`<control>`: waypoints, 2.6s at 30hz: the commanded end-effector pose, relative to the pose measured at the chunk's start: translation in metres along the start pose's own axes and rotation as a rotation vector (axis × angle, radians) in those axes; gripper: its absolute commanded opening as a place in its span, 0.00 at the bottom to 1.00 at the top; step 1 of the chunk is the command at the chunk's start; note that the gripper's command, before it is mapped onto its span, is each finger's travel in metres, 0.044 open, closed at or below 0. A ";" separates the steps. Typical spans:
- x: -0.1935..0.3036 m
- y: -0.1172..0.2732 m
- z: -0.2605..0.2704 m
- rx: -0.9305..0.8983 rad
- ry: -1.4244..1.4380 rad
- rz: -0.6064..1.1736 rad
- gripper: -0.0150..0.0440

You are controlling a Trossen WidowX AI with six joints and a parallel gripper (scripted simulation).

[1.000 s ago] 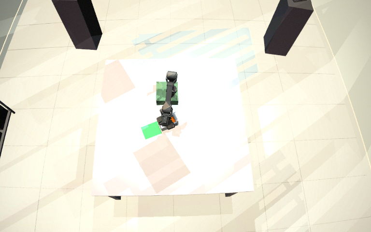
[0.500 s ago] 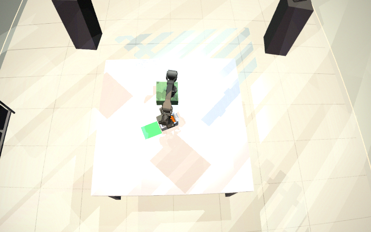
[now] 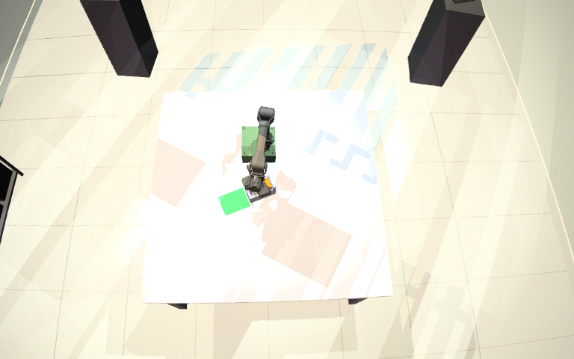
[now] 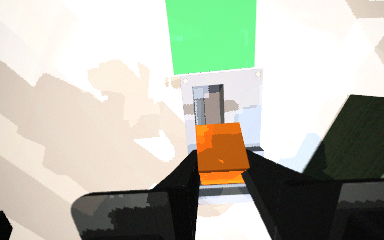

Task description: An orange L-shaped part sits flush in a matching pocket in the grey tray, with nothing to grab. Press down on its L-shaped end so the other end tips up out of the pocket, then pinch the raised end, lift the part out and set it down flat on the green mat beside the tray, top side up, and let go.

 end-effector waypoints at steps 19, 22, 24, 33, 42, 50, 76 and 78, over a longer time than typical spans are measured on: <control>0.000 0.033 0.000 0.000 0.002 0.007 0.25; 0.000 0.032 0.000 0.000 0.002 0.007 0.25; 0.000 0.033 0.000 0.000 0.002 0.007 0.25; -0.024 0.033 0.003 0.000 0.002 0.004 0.25; -0.063 0.032 0.007 0.000 0.002 0.000 0.25; -0.095 0.032 0.010 0.000 0.002 -0.003 0.25; -0.165 0.029 0.016 -0.001 0.003 -0.010 0.25; -0.165 0.025 0.016 -0.001 0.003 -0.010 0.25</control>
Point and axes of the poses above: the point midway between the two fingers, 35 mm back from their tips, its own y axis back along the fingers, its own z axis across the jaws, x = y × z, the point moved 10 cm from there along y, back along the fingers, and after that the axes turned 11 degrees about -y, right-handed, at the moved point
